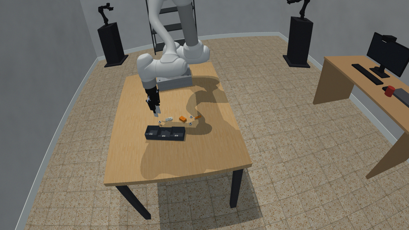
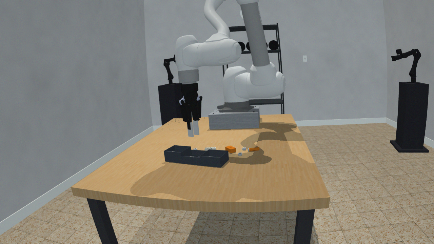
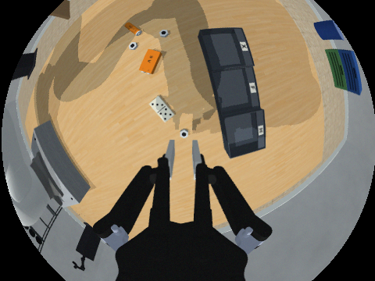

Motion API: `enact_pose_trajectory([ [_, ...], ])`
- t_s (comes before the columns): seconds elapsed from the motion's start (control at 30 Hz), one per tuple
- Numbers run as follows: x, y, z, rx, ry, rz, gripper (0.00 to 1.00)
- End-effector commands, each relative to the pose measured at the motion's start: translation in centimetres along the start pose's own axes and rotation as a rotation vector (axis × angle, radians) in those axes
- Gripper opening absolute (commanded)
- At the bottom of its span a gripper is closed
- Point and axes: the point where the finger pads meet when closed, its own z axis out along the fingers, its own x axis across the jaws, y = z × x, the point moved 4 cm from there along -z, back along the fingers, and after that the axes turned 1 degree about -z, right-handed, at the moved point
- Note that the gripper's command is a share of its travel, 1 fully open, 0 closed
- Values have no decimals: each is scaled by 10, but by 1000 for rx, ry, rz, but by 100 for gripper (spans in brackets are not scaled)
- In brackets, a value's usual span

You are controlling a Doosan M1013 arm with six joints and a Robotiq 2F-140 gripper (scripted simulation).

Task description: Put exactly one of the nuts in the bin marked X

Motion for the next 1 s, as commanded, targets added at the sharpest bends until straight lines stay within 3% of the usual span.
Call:
enact_pose_trajectory([
  [0.0,0,0,0,0,0,0,19],
  [0.17,0,0,0,0,0,0,19],
  [0.6,0,0,52,0,0,0,19],
  [0.97,0,0,64,0,0,0,19],
])
